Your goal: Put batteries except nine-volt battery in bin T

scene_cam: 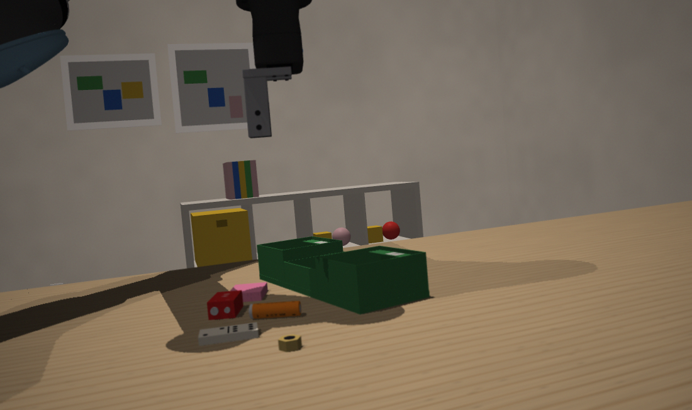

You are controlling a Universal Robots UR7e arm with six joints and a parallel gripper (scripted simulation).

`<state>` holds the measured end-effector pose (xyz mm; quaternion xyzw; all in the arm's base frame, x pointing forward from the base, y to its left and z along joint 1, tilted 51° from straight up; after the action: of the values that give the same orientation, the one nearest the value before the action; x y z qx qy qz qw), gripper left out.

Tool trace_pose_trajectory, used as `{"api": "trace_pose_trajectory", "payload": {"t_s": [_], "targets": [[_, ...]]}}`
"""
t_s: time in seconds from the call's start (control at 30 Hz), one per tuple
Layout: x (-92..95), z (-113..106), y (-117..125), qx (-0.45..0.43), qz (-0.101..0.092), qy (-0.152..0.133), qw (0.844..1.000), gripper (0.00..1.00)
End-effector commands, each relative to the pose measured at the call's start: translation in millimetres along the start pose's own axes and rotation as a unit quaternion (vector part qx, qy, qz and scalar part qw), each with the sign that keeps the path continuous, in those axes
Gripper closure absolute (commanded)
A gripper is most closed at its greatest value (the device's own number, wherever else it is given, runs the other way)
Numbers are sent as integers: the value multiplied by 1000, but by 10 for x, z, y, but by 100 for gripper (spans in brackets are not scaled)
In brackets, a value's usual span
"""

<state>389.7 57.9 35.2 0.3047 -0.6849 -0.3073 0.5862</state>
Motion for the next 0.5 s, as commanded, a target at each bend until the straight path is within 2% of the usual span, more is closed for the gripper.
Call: {"api": "trace_pose_trajectory", "payload": {"t_s": [0.0,0.3,0.37,0.4,0.47], "targets": [[-304,-320,-10,-78,6,-2,997,69],[-799,-851,-19,-195,-5,3,981,69],[-799,-851,-19,-195,-5,3,981,69],[-876,-932,-25,-232,-7,5,973,69],[-989,-1055,-27,-251,-9,6,968,69]]}}
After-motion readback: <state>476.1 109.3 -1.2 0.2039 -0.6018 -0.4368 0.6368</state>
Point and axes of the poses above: the point where the finger pads meet when closed, its own x axis back along the fingers, its own y axis across the jaws, z = x × y, the point moved 7 cm from there along x, back along the fingers, and after that the axes turned 6 degrees about x, right-handed, at the moved point
